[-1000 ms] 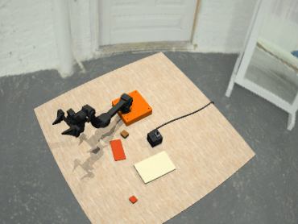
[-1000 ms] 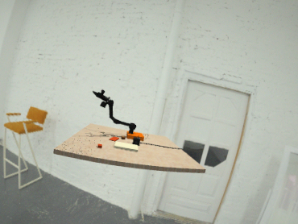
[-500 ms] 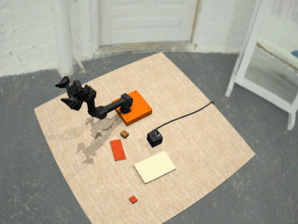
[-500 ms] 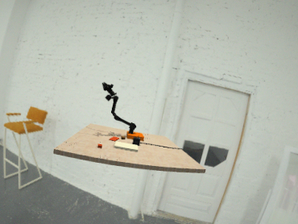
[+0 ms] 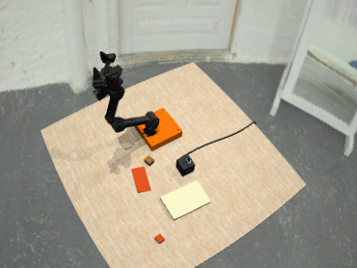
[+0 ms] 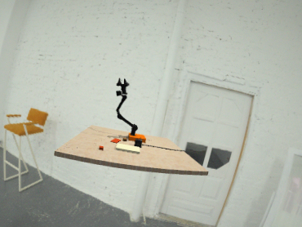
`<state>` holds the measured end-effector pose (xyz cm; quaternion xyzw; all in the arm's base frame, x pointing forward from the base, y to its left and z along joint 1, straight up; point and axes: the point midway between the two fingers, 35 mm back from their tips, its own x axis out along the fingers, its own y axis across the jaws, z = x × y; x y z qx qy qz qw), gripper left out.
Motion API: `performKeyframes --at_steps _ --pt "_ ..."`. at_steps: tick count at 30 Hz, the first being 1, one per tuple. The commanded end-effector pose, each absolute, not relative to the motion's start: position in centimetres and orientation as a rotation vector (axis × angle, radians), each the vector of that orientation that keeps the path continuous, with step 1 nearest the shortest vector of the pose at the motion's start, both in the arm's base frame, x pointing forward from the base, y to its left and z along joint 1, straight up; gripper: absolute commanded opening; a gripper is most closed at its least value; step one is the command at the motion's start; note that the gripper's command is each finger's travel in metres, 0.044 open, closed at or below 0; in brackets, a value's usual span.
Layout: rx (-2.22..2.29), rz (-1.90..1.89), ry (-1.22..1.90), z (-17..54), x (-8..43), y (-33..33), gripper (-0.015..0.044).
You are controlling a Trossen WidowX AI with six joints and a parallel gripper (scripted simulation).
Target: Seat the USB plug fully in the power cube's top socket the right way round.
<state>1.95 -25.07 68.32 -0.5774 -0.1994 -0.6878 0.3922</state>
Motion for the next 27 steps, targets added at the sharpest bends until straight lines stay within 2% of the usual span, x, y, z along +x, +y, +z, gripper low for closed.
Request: performKeyframes --at_steps 1,5,15,27 --pt "-1.702 -1.866 -0.547 70.2 0.3 -17.8 0.044" --pt "-1.861 -1.898 -0.64 70.8 0.0 -11.8 0.044" --pt "-2.49 -2.381 -0.487 69.9 0.4 3.6 0.044" --pt "-2.992 -3.204 -0.351 62.7 7.5 19.1 0.044"
